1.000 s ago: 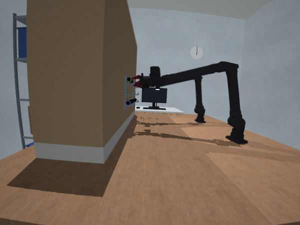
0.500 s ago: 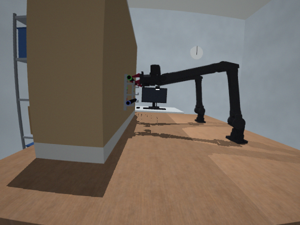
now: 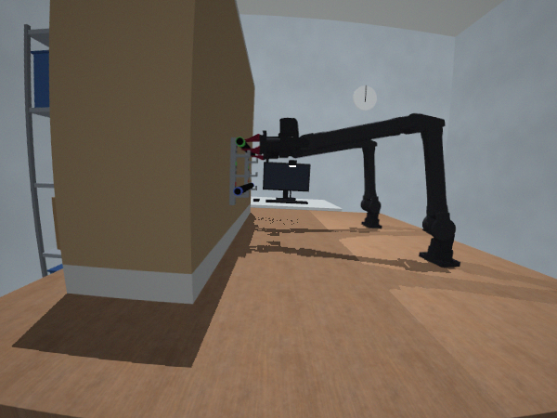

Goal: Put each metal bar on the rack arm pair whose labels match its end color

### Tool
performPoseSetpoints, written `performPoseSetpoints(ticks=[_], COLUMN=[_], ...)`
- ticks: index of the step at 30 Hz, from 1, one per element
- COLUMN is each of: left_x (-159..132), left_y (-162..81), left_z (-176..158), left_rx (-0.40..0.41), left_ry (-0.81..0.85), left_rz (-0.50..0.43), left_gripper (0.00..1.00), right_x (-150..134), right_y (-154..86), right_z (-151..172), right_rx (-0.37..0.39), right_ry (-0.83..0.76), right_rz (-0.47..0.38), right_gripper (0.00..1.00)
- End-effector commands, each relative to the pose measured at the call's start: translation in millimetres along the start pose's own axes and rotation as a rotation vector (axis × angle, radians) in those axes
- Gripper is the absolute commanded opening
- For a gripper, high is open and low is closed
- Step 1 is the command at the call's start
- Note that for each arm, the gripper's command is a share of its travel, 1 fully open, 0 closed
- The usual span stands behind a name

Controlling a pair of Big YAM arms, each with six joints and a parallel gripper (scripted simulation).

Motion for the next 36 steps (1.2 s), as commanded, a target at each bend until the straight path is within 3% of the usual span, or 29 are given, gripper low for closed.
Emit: performPoseSetpoints(ticks=[1,36], left_x=[-20,-16], left_y=[-5,-14], left_z=[66,64], left_rx=[0.099,0.099], left_ry=[-0.029,-0.030], left_rz=[0.035,0.035], left_gripper=[0.00,0.00], right_x=[8,4], right_y=[-4,-14], right_z=[-66,-65], right_rx=[-0.106,-0.106], right_ry=[0.030,0.030], right_rz=[-0.010,-0.010], right_gripper=[0.00,0.00])
Point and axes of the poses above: on each arm, the point where the finger pads meet when closed, its own y axis out along the fingers, its own z axis across the jaws, x = y × z, the point moved 6 cm from there along -y, back along the fingers, and after that the axes turned 11 degrees about y, right-handed, at the moved point
